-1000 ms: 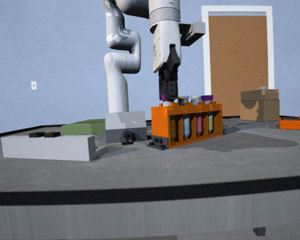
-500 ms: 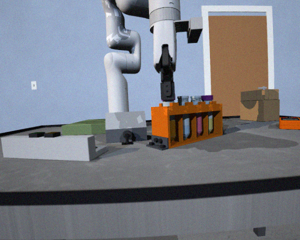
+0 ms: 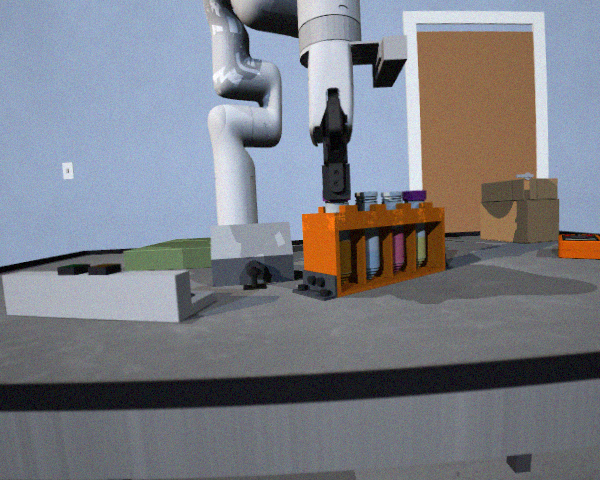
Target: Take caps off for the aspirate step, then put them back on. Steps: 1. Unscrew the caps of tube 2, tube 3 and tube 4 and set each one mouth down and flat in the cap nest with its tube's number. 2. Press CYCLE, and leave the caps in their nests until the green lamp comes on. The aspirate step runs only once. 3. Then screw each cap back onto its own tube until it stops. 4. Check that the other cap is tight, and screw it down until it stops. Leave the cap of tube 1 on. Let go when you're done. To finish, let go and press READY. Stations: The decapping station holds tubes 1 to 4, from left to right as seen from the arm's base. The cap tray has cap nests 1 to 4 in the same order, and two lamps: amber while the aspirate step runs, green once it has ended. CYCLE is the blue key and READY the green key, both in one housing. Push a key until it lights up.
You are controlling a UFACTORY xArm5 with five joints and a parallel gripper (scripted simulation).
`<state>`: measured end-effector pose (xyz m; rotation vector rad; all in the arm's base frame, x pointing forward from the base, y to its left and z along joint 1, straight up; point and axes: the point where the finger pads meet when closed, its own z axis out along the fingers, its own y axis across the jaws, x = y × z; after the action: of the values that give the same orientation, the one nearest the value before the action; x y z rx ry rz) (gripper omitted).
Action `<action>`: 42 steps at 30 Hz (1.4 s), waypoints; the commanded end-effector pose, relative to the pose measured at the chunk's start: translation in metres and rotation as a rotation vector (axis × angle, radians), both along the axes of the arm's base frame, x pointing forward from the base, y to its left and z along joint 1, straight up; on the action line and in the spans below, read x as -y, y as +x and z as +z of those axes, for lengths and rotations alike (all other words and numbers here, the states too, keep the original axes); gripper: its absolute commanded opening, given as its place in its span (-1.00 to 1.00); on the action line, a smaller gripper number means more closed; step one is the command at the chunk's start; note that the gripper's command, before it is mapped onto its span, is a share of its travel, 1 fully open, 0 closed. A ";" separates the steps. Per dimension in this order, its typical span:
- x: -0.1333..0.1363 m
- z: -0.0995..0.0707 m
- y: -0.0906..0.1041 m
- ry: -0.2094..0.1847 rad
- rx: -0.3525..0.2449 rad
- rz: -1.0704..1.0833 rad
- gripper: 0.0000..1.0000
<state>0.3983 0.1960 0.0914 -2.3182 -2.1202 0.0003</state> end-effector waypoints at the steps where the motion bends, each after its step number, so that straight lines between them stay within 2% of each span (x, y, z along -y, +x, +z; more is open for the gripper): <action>1: -0.001 0.001 0.001 0.003 0.003 0.241 -1.00; 5: -0.001 0.001 0.001 0.002 0.003 0.422 -1.00; 7: -0.001 0.001 0.001 0.002 0.003 0.422 -1.00; 22: 0.000 0.002 0.001 0.001 0.004 1.109 -1.00; 24: 0.000 0.002 0.001 0.001 0.004 1.109 -1.00; 32: 0.000 0.002 0.001 0.001 0.004 1.499 -1.00; 42: 0.000 0.002 0.001 0.001 0.004 1.511 -1.00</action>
<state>0.3982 0.1960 0.0918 -0.2464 -3.1316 0.0004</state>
